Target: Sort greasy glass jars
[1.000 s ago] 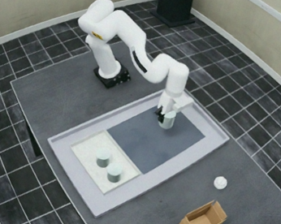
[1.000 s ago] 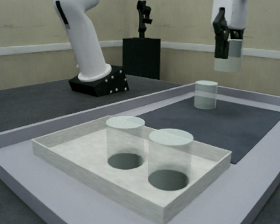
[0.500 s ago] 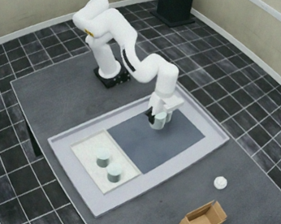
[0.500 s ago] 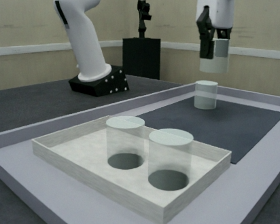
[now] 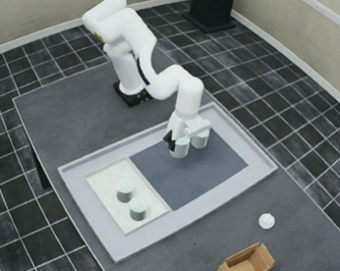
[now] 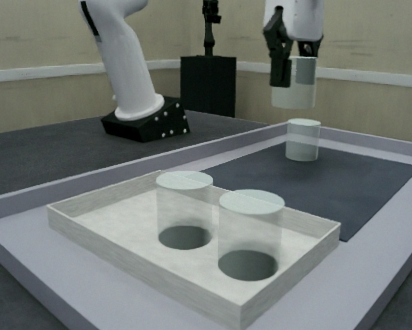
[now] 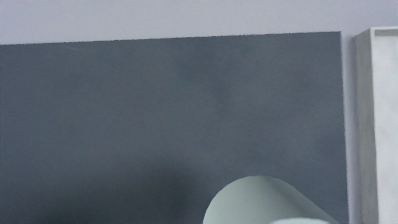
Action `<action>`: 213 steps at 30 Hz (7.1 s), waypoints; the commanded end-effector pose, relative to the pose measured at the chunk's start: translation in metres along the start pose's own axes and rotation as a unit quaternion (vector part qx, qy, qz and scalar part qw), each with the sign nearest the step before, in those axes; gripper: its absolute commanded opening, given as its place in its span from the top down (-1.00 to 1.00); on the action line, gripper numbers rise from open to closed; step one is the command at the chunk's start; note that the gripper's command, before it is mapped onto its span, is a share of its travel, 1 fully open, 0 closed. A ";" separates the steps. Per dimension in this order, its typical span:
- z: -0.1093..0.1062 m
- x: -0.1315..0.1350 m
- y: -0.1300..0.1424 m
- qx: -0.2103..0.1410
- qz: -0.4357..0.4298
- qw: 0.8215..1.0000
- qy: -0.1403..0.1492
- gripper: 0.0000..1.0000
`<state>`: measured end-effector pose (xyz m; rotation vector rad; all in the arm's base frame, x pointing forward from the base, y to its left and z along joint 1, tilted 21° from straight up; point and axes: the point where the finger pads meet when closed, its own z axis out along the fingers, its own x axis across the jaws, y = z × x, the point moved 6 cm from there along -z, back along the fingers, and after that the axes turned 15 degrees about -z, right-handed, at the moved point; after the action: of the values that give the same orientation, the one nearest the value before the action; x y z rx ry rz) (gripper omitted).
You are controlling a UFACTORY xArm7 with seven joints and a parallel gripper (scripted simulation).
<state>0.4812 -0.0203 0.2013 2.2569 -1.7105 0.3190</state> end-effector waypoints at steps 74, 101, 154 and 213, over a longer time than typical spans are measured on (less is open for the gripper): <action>-0.002 0.185 0.139 0.003 0.000 1.000 0.000 1.00; 0.027 0.198 0.149 0.003 0.000 1.000 0.000 1.00; 0.114 0.198 0.149 0.003 0.000 1.000 0.000 1.00; 0.062 0.198 0.149 0.003 0.000 1.000 0.000 -1.00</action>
<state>0.3907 -0.2620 0.2156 2.2611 -1.7118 0.3226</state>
